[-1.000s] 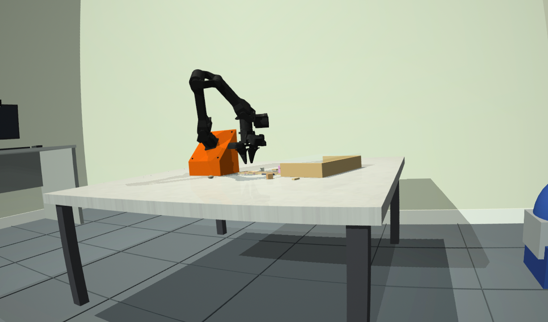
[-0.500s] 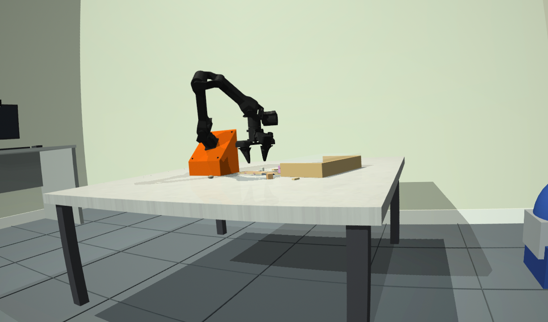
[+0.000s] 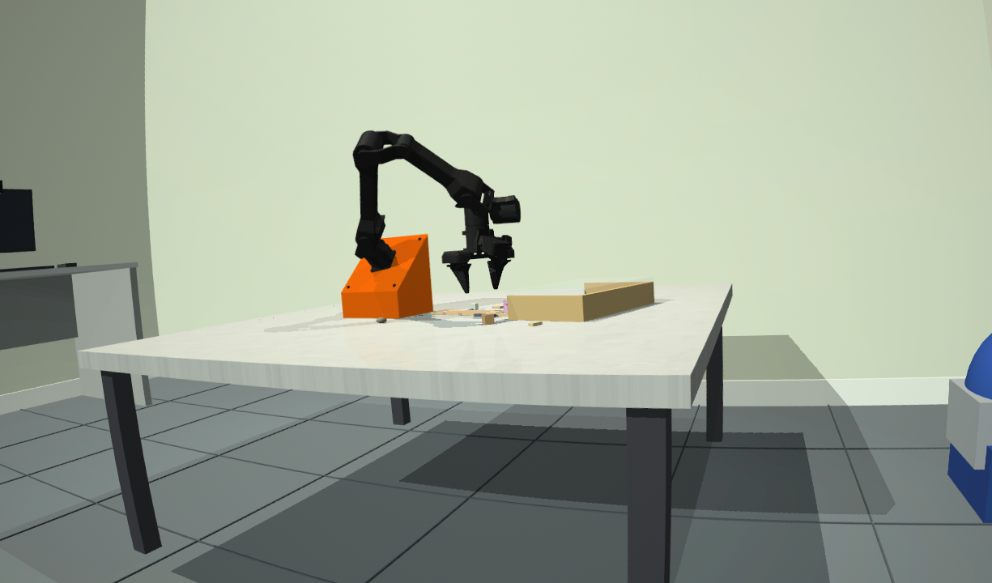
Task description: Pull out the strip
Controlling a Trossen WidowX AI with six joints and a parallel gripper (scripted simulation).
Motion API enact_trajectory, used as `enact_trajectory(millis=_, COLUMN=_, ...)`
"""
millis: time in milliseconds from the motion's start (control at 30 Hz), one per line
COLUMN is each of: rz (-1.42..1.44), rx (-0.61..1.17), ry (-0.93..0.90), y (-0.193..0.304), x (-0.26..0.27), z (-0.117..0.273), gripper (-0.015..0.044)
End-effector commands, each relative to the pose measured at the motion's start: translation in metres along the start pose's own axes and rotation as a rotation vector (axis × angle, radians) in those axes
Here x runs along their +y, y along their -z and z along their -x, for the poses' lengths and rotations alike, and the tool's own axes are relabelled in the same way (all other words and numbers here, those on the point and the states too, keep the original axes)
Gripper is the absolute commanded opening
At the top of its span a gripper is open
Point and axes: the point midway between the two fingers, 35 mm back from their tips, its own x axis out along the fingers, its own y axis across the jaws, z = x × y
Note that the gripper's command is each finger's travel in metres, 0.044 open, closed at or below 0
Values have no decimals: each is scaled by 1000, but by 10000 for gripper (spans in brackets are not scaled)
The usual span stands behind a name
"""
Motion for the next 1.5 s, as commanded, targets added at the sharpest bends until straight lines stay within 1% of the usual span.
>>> enact_trajectory(millis=0, rz=1, rx=-6, ry=4, y=-15, x=1, z=2, gripper=440)
enact_trajectory(millis=767, rz=-3, rx=-9, ry=3, y=-94, x=8, z=12, gripper=440)
enact_trajectory(millis=1000, rz=-3, rx=-9, ry=3, y=-94, x=8, z=3, gripper=256)
enact_trajectory(millis=1467, rz=-2, rx=-10, ry=4, y=-95, x=8, z=-20, gripper=250)
